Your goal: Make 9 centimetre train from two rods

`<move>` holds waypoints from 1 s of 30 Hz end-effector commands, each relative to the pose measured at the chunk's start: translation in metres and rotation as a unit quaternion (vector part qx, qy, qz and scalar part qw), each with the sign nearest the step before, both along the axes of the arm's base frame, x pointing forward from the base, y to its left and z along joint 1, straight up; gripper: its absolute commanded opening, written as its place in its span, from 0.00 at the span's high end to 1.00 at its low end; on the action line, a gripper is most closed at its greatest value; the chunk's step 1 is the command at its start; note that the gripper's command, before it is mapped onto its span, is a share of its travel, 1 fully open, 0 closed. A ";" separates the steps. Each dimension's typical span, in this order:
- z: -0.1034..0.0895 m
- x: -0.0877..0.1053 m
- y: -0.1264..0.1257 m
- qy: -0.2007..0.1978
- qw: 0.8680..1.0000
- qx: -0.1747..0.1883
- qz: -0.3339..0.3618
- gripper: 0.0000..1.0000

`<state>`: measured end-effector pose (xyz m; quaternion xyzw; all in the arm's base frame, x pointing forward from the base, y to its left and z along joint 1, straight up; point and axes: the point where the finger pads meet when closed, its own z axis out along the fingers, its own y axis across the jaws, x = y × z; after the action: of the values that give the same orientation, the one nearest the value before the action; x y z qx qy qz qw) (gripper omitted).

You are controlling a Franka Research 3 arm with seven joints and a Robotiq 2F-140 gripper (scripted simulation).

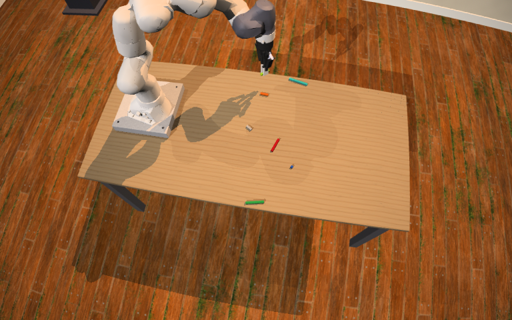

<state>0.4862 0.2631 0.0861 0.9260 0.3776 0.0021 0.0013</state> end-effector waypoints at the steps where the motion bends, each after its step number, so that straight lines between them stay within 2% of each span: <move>1: 0.001 0.002 -0.004 0.003 1.000 0.000 -0.016 0.88; 2: 0.001 0.002 -0.004 0.003 1.000 0.000 -0.016 0.88; 4: 0.001 0.013 -0.014 0.003 0.996 0.000 -0.092 0.88; 17: 0.001 0.031 -0.032 0.003 0.975 0.001 -0.220 0.88; 19: 0.001 0.031 -0.032 0.003 0.975 0.001 -0.220 0.88; 20: 0.001 0.035 -0.036 0.003 0.970 0.001 -0.244 0.88; 30: 0.001 0.047 -0.050 0.003 0.944 0.001 -0.330 0.88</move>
<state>0.5307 0.2154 0.0873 0.9922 0.1248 0.0010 -0.0047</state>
